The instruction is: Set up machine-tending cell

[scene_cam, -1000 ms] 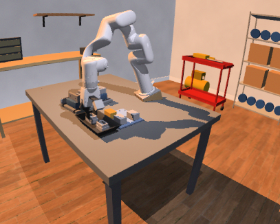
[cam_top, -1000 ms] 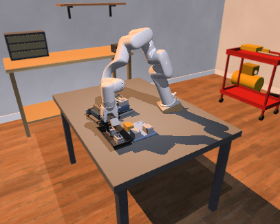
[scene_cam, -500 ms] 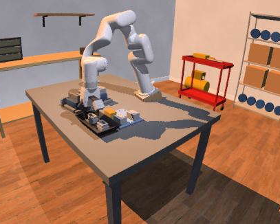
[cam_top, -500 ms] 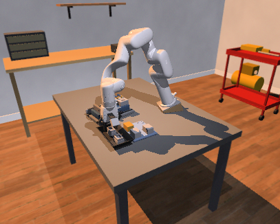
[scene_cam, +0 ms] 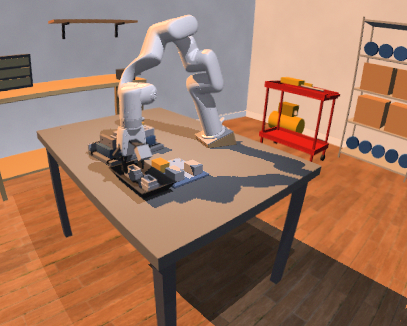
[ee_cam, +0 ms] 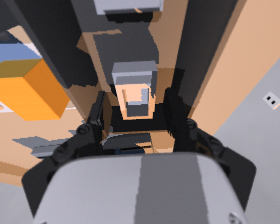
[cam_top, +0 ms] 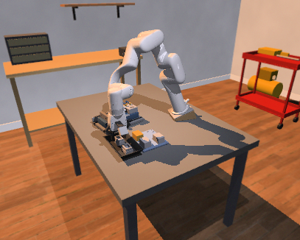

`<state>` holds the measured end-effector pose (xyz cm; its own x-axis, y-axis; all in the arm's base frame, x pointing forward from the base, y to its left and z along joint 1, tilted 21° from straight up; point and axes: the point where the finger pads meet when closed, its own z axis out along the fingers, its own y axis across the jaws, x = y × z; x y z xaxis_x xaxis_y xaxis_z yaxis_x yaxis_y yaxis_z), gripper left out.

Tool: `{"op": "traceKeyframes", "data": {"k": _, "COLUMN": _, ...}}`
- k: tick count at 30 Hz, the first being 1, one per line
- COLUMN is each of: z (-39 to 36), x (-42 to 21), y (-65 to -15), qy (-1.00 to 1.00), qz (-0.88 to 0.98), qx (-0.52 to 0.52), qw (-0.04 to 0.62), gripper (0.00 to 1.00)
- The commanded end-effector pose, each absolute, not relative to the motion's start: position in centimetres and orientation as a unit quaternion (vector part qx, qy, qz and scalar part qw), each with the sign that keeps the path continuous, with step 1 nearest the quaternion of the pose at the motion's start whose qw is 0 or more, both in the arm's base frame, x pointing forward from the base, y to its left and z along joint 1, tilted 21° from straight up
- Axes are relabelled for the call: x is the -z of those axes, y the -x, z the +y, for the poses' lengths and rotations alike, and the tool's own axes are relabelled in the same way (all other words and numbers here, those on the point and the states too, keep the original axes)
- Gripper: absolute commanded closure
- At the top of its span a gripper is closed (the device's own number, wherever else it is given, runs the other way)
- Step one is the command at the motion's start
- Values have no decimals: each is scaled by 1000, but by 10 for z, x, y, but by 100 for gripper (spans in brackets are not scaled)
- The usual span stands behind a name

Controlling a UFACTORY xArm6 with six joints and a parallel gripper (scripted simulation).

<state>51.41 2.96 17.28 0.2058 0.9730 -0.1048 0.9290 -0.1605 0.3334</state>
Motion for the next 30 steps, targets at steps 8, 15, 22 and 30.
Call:
{"op": "traceKeyframes", "data": {"k": 8, "z": 30, "x": -175, "y": -515, "qy": -759, "qz": 626, "qx": -69, "qw": 166, "gripper": 31}}
{"op": "traceKeyframes", "data": {"k": 15, "z": 30, "x": -175, "y": -515, "qy": -759, "qz": 626, "qx": -69, "qw": 166, "gripper": 31}}
{"op": "traceKeyframes", "data": {"k": 22, "z": 32, "x": -186, "y": -511, "qy": -759, "qz": 626, "qx": -69, "qw": 166, "gripper": 31}}
{"op": "traceKeyframes", "data": {"k": 30, "z": 37, "x": -214, "y": -502, "qy": -759, "qz": 626, "qx": -69, "qw": 166, "gripper": 31}}
